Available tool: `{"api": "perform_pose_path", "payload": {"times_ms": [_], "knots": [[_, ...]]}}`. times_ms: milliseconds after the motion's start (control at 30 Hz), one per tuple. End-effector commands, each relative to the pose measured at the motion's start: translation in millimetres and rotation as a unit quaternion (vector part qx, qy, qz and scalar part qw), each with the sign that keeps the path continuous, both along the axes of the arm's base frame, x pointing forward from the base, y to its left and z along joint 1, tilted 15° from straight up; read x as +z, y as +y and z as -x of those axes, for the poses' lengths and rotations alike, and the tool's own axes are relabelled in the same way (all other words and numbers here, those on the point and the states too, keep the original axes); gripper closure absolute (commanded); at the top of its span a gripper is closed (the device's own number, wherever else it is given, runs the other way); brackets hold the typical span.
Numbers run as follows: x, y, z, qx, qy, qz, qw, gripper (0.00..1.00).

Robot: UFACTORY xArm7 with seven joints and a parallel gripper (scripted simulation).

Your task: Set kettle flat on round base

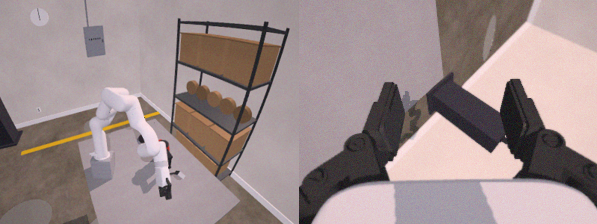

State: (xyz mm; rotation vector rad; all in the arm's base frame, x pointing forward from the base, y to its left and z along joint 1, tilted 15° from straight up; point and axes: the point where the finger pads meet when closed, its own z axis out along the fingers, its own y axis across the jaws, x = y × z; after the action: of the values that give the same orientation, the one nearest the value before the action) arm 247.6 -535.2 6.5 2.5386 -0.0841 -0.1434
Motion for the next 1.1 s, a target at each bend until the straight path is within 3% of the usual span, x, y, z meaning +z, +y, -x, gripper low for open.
{"api": "perform_pose_path", "payload": {"times_ms": [0,367,800,867,1067], "knots": [[19,2,-16,-0.074,-0.039,0.004,0.997,0.19],[45,20,-43,-0.202,-0.111,-0.003,0.973,0.19],[77,73,-83,-0.378,-0.195,-0.047,0.904,0.19],[77,73,-83,-0.378,-0.195,-0.047,0.904,0.19],[90,109,-104,-0.456,-0.222,-0.082,0.858,0.19]]}}
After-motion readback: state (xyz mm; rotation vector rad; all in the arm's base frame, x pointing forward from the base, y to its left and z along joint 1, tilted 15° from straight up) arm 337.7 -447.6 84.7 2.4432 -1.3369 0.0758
